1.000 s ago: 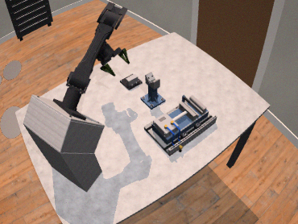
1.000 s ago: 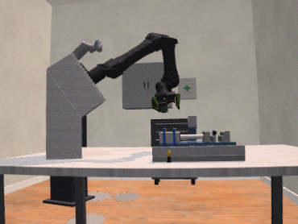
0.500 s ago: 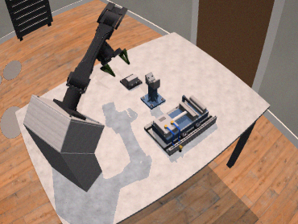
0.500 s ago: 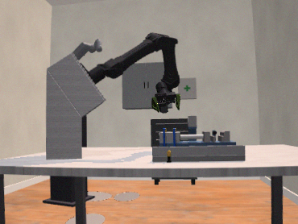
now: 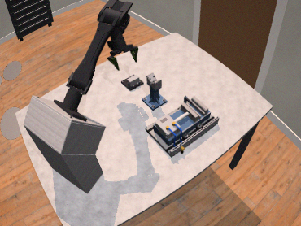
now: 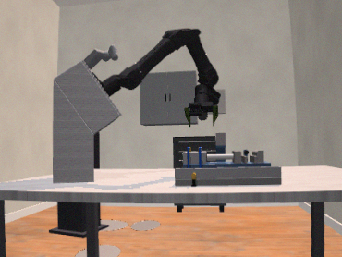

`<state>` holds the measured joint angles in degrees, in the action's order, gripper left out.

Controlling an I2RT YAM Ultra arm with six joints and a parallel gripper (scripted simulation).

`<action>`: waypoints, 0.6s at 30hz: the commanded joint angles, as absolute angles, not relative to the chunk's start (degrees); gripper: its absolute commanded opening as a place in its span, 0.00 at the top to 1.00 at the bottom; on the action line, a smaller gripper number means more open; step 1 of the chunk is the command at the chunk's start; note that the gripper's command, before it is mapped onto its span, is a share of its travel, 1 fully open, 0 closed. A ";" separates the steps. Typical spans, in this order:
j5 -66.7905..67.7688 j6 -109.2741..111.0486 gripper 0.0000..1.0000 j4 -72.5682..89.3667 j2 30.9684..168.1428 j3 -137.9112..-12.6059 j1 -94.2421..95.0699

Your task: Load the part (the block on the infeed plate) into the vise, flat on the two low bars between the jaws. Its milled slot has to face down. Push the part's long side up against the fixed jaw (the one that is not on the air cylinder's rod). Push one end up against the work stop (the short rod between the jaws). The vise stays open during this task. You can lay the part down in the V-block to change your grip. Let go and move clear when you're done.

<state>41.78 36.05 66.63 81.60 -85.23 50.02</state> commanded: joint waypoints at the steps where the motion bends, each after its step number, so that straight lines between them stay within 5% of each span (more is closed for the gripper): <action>1: 33.06 43.96 0.00 61.69 77.62 -87.56 47.85; 18: 13.10 59.79 0.00 52.14 70.59 -90.27 39.72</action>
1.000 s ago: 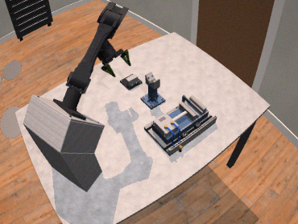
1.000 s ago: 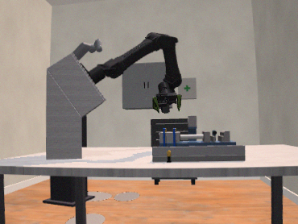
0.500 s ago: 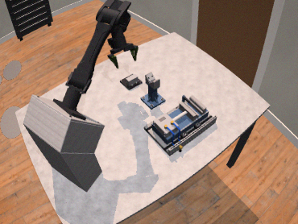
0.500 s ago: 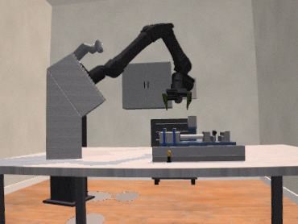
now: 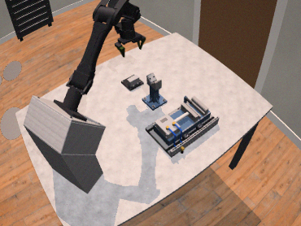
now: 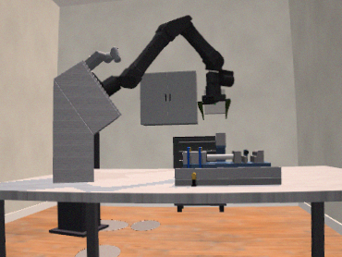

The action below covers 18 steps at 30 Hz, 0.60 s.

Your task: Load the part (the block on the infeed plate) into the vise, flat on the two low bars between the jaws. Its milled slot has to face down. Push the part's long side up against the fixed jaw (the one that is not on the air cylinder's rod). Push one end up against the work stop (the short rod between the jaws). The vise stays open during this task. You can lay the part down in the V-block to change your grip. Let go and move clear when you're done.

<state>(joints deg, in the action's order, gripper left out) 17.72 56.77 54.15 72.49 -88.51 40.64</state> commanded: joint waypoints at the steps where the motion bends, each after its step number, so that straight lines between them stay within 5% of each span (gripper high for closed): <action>1: 12.78 59.85 0.00 52.08 70.88 -90.31 39.56; 11: 12.14 59.85 0.00 52.62 71.11 -90.36 39.69; 12: 12.13 59.78 0.19 52.62 71.12 -90.36 39.69; 18: 12.11 59.61 0.19 52.63 71.12 -90.37 39.69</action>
